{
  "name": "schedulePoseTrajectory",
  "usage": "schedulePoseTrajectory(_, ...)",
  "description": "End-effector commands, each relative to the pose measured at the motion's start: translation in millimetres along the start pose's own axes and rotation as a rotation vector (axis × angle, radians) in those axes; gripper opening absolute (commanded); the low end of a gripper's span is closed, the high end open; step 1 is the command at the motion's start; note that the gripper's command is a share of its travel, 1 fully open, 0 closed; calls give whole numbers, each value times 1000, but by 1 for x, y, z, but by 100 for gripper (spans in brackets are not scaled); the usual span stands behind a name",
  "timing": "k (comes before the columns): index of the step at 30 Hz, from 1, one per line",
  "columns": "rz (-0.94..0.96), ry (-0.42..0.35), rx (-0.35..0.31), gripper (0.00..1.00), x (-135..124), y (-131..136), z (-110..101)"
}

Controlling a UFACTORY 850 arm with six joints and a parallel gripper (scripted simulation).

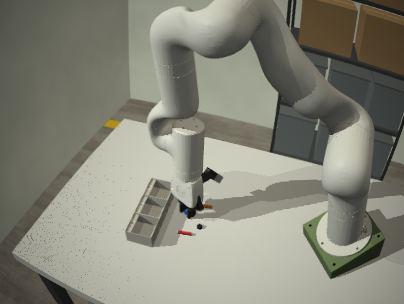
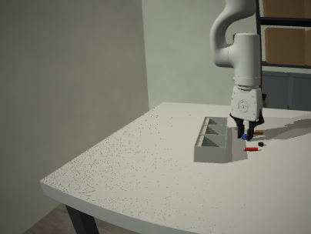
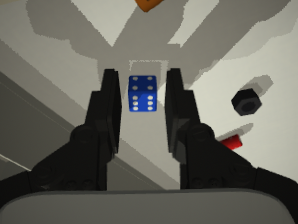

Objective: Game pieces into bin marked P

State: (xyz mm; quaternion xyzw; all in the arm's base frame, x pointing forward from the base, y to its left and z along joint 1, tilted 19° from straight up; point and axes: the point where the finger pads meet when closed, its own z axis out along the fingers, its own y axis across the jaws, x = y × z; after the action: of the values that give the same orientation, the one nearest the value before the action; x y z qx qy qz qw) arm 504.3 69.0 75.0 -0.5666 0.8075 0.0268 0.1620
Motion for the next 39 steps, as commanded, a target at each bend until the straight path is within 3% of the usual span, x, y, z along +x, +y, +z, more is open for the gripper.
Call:
schedulePoseTrajectory(1,0,-1,2,30,0,-1,0)
schedulePoseTrajectory(3,0,-1,2,30,0,-1,0)
schedulePoseTrajectory(4,0,-1,2,0,0,-1,0)
schedulePoseTrajectory(35,0,-1,2,0,0,-1,0)
schedulePoseTrajectory(39,0,-1,2,0,0,-1,-14)
